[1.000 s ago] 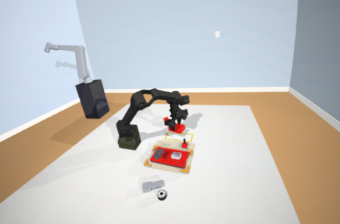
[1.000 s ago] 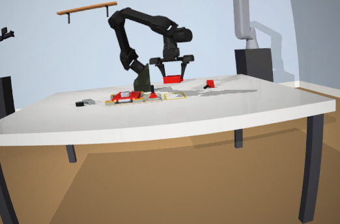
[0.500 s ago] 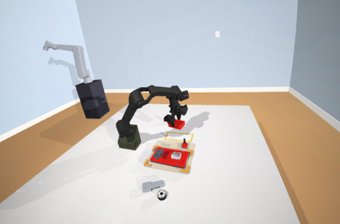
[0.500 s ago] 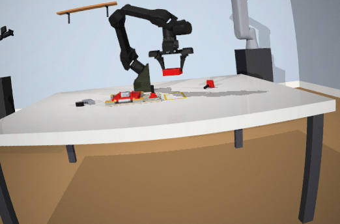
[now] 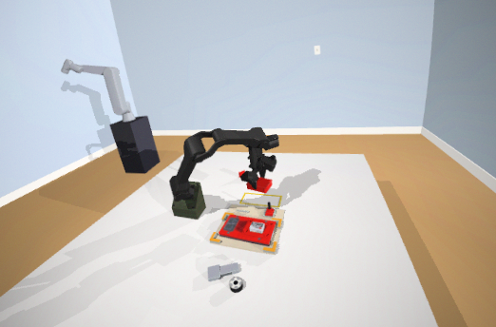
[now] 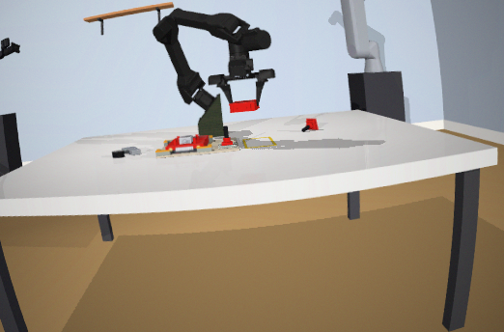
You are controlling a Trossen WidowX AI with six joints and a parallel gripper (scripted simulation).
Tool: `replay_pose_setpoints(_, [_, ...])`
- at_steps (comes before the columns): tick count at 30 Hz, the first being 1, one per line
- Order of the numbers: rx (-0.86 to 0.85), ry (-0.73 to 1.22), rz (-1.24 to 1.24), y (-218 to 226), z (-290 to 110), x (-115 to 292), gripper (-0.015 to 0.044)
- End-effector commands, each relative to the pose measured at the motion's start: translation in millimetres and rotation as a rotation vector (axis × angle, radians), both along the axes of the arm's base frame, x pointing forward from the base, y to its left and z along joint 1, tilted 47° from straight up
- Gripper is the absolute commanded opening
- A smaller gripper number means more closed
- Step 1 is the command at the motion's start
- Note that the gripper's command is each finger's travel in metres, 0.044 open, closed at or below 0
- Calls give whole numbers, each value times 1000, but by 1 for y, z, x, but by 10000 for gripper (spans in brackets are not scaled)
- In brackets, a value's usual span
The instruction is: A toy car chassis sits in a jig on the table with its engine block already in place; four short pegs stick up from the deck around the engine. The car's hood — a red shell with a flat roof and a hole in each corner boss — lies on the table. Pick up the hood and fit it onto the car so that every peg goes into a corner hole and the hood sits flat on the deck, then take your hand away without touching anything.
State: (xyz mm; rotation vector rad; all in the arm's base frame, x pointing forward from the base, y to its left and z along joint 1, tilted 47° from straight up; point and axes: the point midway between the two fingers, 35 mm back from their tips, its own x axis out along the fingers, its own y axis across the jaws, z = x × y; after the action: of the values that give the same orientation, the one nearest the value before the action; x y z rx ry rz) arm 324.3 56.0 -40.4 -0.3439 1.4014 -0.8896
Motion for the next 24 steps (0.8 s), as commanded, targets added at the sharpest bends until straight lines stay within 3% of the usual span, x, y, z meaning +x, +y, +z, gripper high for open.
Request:
replay_pose_setpoints(1, [2, 9, 18, -10, 14, 5, 0])
replay_pose_setpoints(24, [11, 79, 91, -81, 89, 17, 0])
